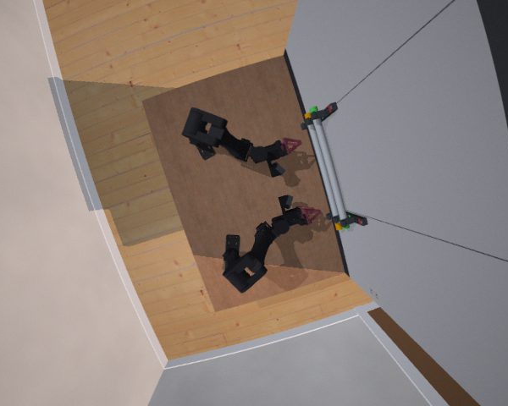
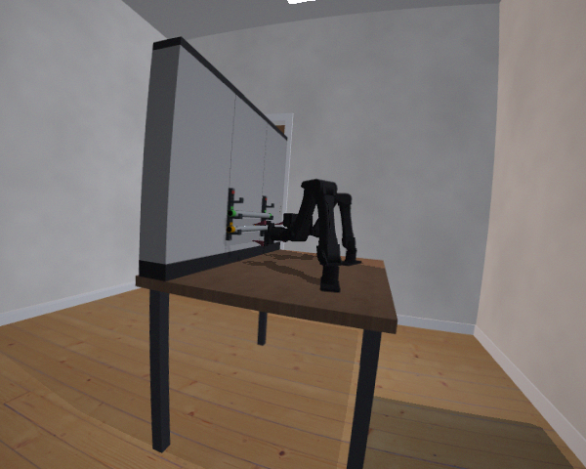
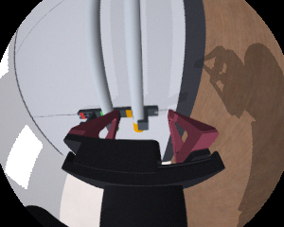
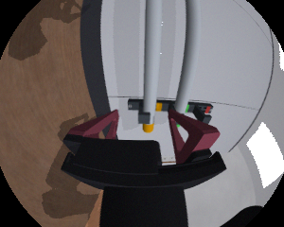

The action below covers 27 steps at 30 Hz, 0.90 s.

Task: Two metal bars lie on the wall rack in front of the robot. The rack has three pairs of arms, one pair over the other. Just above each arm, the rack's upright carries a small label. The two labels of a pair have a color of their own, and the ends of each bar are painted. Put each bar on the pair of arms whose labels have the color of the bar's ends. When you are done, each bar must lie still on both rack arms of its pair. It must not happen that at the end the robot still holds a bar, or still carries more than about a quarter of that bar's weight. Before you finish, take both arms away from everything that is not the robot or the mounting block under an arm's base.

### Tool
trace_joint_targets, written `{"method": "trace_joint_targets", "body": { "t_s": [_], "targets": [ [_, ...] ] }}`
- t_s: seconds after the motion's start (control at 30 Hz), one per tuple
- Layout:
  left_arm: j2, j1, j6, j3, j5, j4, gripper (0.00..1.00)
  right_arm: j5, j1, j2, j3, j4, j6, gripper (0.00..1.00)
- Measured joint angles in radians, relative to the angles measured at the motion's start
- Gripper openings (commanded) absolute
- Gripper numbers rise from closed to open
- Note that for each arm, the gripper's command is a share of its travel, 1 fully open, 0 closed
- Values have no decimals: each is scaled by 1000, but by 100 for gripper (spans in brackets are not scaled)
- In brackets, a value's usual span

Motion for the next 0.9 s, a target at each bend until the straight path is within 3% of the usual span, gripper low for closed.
{"method": "trace_joint_targets", "body": {
  "t_s": [0.9],
  "targets": [
    [-9,-8,0,-12,-9,3,90,6,6,-11,-14,3,0,91]
  ]
}}
